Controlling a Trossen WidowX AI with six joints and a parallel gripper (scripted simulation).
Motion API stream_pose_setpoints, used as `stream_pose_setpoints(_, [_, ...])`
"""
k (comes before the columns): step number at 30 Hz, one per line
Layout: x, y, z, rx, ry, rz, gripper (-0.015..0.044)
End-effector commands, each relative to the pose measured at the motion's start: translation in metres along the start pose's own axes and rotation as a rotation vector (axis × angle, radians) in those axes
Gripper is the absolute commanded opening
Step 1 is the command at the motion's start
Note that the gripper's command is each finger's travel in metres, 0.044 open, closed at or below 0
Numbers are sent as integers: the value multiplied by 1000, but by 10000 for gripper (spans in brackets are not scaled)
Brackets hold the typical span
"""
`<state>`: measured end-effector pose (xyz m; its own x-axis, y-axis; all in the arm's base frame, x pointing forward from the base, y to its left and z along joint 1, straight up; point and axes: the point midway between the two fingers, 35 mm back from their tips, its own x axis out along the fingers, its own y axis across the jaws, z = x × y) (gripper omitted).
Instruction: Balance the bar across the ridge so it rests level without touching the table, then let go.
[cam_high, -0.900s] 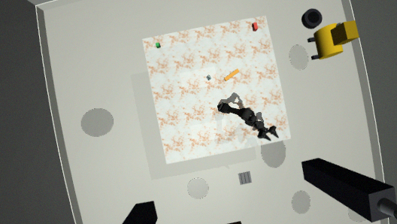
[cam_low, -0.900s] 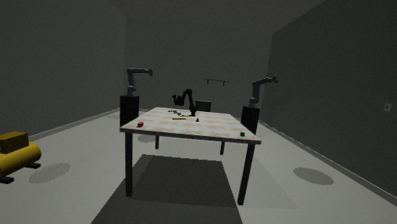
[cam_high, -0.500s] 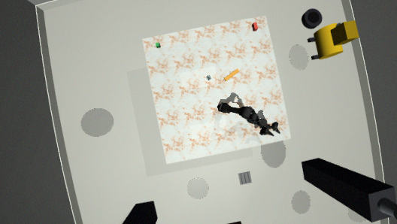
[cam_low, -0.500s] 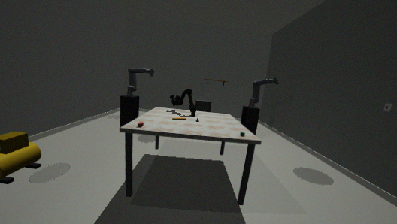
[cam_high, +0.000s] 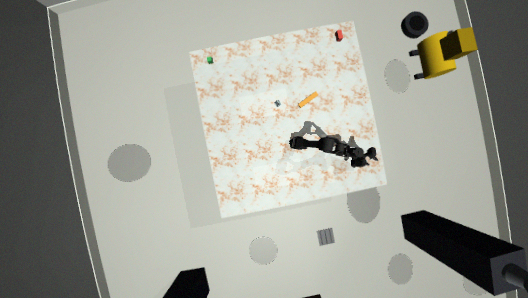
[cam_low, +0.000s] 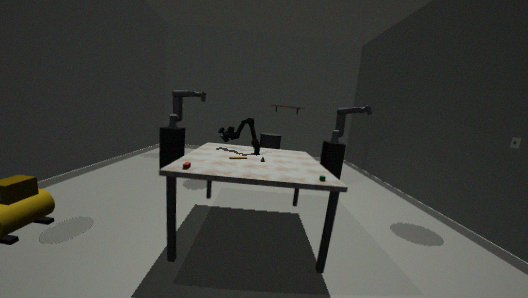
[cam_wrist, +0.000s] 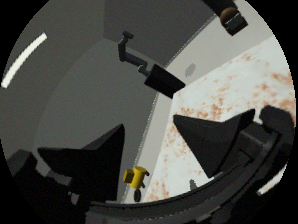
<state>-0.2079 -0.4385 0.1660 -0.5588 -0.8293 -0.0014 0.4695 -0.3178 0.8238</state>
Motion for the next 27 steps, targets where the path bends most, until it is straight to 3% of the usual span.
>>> stream_pose_setpoints(1, [-2, 17, -27, -27, 85, 7, 315])
stream_pose_setpoints(15, [-32, 64, -121, -144, 380, 23, 315])
stream_pose_setpoints(27, [-80, 94, -194, -251, 625, 24, 315])
